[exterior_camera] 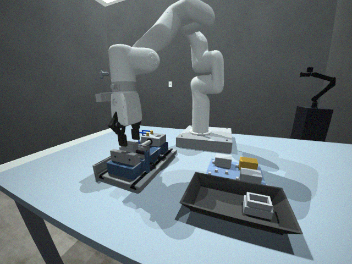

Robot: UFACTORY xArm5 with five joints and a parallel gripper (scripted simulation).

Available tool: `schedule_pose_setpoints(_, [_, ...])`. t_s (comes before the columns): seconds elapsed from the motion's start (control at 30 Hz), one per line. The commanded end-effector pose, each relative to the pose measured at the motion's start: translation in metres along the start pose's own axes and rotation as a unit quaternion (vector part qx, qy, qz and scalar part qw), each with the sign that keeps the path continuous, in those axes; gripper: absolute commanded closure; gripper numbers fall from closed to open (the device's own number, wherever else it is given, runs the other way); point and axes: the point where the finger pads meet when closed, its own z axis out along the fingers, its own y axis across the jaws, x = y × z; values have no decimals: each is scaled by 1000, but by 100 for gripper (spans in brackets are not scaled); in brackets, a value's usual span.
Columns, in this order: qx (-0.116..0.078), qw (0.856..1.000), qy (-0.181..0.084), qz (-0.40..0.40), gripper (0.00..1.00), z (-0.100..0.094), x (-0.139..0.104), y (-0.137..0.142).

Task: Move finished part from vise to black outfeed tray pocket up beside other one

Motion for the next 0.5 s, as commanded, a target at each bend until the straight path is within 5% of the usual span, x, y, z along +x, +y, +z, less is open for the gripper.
schedule_pose_setpoints(0.0, [2, 1000, 1, 0, 31, 1, 1, -1])
schedule_pose_setpoints(0.47, [2, 1000, 1, 0, 31, 5, 1, -1])
